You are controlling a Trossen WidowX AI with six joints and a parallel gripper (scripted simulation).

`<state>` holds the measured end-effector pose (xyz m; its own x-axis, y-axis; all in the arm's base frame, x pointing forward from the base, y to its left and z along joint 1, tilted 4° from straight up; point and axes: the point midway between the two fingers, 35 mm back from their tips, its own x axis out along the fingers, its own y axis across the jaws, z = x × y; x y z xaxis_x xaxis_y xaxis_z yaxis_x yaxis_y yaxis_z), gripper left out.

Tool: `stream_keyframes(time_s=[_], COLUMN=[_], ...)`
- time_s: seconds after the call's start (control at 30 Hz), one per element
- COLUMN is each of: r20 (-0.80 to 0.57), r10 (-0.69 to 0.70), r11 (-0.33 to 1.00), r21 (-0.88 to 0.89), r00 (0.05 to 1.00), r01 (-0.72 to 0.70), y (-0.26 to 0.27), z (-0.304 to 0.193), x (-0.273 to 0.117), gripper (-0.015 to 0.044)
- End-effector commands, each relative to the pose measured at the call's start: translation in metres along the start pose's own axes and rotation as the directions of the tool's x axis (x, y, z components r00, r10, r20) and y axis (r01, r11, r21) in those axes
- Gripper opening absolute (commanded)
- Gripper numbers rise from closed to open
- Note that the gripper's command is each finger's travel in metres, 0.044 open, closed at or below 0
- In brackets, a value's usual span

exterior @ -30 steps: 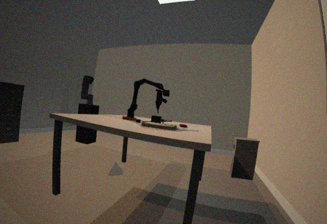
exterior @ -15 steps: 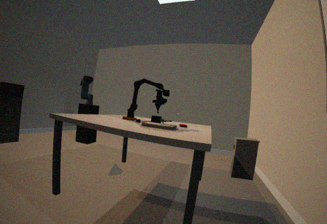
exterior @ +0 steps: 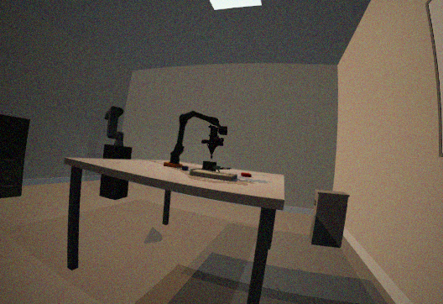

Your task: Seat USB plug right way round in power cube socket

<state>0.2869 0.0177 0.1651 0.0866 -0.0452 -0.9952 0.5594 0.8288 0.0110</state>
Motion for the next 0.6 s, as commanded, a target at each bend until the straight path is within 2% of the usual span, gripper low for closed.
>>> stream_keyframes(time_s=[0.0, 0.57], r20=[0.000, 0.000], r10=[0.000, 0.000], r11=[0.996, 0.859], r21=[0.091, 0.511], r00=[1.000, 1.000], r01=[0.000, 0.000], y=[0.0000, 0.0000], z=[0.0000, 0.0000], x=[0.0003, 0.0003], gripper=[0.0000, 0.0000])
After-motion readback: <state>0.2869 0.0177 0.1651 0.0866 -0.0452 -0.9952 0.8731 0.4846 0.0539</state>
